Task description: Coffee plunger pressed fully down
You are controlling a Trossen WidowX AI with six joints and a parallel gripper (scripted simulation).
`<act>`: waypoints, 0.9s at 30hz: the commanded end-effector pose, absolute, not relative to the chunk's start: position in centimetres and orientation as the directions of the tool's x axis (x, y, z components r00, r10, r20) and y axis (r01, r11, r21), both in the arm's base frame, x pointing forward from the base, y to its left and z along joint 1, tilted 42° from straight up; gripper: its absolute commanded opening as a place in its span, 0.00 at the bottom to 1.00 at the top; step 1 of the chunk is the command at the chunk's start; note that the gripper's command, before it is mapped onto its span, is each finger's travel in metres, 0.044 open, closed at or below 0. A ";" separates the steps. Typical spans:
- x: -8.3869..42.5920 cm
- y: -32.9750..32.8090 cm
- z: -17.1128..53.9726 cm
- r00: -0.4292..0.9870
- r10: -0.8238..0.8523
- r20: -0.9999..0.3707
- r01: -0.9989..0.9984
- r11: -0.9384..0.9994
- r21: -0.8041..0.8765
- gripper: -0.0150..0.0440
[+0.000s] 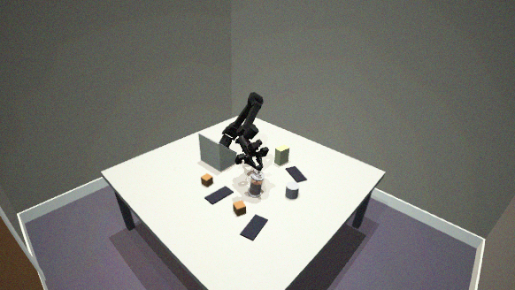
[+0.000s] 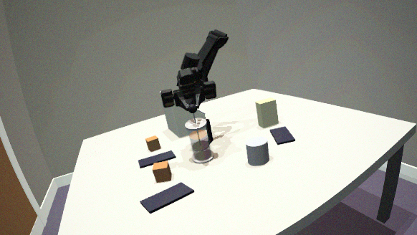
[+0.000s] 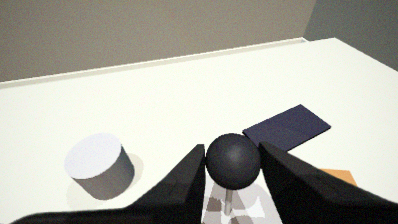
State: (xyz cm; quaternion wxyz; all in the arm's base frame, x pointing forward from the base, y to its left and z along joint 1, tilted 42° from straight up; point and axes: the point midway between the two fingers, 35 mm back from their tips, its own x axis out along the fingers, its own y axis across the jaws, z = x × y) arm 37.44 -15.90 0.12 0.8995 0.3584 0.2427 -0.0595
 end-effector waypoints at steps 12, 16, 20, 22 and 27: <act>37.6 -14.4 -1.7 0.845 0.122 -0.520 0.290 0.714 0.638 0.45; 37.7 -14.4 -1.7 0.845 0.122 -0.520 0.290 0.714 0.638 0.45; 37.8 -14.5 -1.8 0.845 0.122 -0.520 0.290 0.714 0.638 0.45; 37.8 -14.5 -1.8 0.845 0.122 -0.520 0.290 0.714 0.638 0.45; 37.9 -14.6 -1.8 0.845 0.122 -0.520 0.290 0.714 0.638 0.45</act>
